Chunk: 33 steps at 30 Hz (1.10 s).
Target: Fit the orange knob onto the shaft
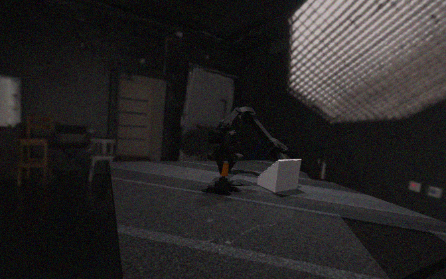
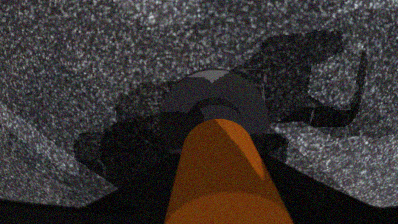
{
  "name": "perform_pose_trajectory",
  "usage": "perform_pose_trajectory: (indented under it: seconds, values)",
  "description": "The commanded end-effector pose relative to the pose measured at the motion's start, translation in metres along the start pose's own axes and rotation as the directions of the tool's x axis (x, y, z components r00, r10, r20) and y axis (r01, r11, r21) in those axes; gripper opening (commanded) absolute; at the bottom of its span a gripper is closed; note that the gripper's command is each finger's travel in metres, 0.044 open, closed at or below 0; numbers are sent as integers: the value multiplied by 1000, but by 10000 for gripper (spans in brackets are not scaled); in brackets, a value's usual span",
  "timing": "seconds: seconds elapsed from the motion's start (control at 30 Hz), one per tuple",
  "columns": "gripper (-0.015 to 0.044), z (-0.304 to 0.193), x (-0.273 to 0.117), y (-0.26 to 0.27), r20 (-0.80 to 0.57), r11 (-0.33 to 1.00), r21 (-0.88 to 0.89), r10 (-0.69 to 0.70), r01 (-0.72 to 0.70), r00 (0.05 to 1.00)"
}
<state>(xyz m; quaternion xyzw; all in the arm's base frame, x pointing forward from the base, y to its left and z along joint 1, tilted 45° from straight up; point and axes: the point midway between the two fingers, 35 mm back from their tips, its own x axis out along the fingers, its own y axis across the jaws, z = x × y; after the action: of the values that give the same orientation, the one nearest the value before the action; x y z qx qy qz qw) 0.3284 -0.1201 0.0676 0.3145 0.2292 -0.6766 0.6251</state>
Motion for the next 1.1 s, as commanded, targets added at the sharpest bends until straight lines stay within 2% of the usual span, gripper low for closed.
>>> perform_pose_trajectory:
  seconds: [0.0, 0.2, 1.07]
  values:
    - [0, 1, -2, 1, 0, 1000, 31, 4, -4, 1000]
    - [0, 1, -1, 2, 0, 977, 213, 4, -3, 1000]
    - [0, 0, 3, 1, 0, 980, 197, 4, -3, 1000]
